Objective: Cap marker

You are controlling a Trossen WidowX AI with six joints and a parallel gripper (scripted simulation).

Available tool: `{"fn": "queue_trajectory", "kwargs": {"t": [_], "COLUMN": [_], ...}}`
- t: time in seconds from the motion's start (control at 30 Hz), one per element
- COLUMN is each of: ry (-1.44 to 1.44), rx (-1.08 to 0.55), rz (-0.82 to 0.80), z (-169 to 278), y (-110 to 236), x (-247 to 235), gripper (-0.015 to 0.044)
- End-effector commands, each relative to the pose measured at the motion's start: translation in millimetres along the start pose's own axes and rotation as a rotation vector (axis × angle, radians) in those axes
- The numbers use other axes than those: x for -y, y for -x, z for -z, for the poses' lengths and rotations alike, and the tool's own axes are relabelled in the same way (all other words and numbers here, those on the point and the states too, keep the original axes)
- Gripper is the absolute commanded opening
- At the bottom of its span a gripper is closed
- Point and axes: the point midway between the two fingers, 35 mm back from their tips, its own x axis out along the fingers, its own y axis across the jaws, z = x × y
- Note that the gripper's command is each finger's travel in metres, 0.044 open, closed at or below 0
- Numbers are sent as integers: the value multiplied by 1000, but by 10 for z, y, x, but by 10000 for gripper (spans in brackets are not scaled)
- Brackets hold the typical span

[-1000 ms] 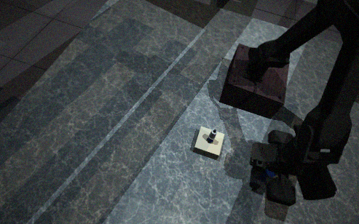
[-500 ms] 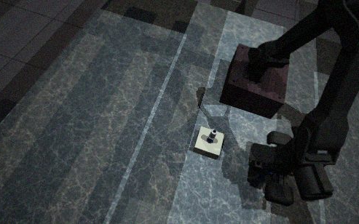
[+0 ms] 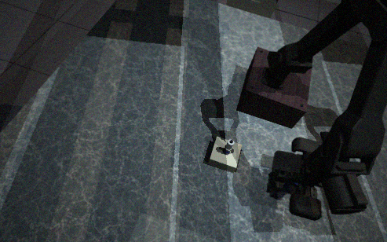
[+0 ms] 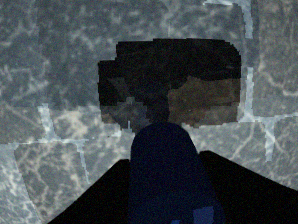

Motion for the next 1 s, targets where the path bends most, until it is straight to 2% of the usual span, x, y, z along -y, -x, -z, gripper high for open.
{"fn": "queue_trajectory", "kwargs": {"t": [0.0,0.4,0.97], "ry": [-1,-1,-2], "rx": [1,1,15], "rz": [-12,-12,-7], "z": [3,-20,-571], "y": [134,389,546], "x": [-23,-6,10], "gripper": [0,0,0]}}
